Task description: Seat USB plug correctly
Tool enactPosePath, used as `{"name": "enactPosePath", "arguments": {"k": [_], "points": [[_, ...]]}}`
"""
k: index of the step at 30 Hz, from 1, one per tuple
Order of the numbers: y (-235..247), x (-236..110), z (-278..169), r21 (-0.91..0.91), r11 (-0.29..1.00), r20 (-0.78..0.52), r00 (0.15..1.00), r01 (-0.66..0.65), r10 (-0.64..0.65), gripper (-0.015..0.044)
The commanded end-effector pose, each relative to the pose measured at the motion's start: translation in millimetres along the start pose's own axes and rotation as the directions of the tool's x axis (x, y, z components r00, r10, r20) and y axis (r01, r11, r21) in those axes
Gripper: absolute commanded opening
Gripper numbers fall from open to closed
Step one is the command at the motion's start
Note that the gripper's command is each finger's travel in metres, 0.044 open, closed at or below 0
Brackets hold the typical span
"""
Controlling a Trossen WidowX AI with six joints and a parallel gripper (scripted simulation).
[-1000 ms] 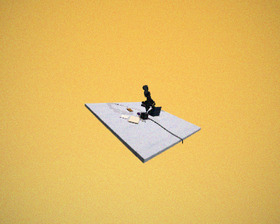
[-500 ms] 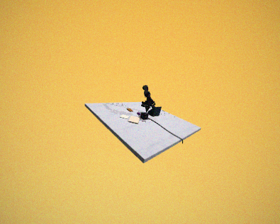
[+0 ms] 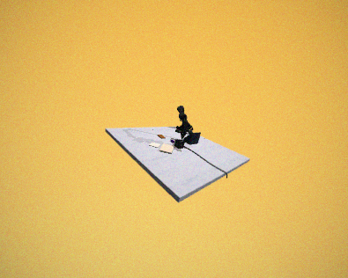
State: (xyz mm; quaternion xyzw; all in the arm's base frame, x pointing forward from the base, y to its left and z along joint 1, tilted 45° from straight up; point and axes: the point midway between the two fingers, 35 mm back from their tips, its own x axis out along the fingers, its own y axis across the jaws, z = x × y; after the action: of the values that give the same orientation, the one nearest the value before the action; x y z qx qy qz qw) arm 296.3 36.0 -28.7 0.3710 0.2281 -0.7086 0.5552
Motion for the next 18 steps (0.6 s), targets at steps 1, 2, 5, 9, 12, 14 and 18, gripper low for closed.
{"name": "enactPosePath", "arguments": {"k": [1,2,5,9,12,14,18], "points": [[0.2,1.2,0.3,-0.004,1.000,0.003,1.000,-0.001,0.001,0.0000],[0.2,1.4,0.3,-0.004,1.000,0.003,1.000,-0.001,0.001,0.0000],[0.2,1.7,0.3,-0.004,1.000,0.003,1.000,-0.001,0.001,0.0000],[0.2,2.2,0.4,-0.004,1.000,0.003,1.000,-0.001,0.001,0.0000],[0.2,2.6,0.4,-0.004,1.000,0.003,1.000,-0.001,0.001,0.0000],[0.2,2.8,0.4,-0.004,1.000,0.003,1.000,-0.001,0.001,0.0000],[0.2,3.3,0.5,-0.004,1.000,0.003,1.000,-0.001,0.001,0.0000]]}}
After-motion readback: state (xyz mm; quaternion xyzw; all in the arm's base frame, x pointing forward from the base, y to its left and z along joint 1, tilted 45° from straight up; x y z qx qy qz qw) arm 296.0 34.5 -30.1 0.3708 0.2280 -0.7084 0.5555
